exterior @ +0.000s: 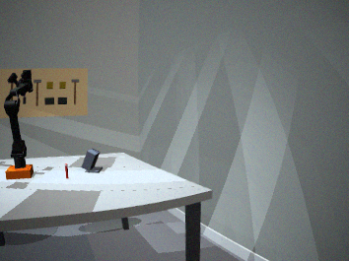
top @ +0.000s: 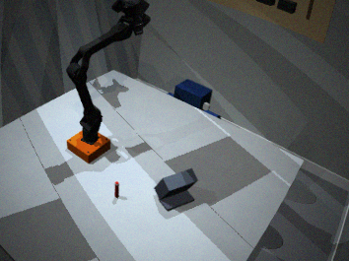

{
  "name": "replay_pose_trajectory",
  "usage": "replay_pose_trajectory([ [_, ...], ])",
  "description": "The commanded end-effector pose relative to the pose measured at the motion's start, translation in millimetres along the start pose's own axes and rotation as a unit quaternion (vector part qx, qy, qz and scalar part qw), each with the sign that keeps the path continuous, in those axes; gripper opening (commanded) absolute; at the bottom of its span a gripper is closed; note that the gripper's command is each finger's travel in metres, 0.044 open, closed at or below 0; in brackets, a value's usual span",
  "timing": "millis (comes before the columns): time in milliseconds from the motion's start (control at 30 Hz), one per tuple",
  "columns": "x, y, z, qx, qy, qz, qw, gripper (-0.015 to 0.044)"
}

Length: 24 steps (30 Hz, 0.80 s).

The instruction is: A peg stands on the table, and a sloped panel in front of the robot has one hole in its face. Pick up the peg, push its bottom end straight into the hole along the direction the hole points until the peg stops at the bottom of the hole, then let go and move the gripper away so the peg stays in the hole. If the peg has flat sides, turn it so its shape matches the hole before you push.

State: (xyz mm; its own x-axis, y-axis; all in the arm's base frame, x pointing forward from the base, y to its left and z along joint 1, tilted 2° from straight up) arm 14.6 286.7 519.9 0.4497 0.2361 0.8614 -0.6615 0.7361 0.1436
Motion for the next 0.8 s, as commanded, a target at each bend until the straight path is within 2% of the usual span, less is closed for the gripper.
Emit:
replay_pose_trajectory([
  [0, 3, -7, -22, -0.039, 0.002, -0.015, 0.999, 0.044],
  [267, 11, -30, -56, -0.116, -0.012, -0.047, 0.992, 0.044],
  [767, 17, -86, -117, -0.259, 0.036, -0.103, 0.96, 0.044],
])
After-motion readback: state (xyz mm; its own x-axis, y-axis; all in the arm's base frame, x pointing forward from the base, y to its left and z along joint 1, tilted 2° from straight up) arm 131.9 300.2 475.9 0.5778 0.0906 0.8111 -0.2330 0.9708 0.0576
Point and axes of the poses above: the point midway between the two fingers, 35 mm back from their tips, its own y axis out along the fingers, its own z axis across the jaws, x = y × z, the point moved 4 cm from there along -y, back along the fingers, and after that the axes turned 6 degrees about -y, right-handed, at the moved point
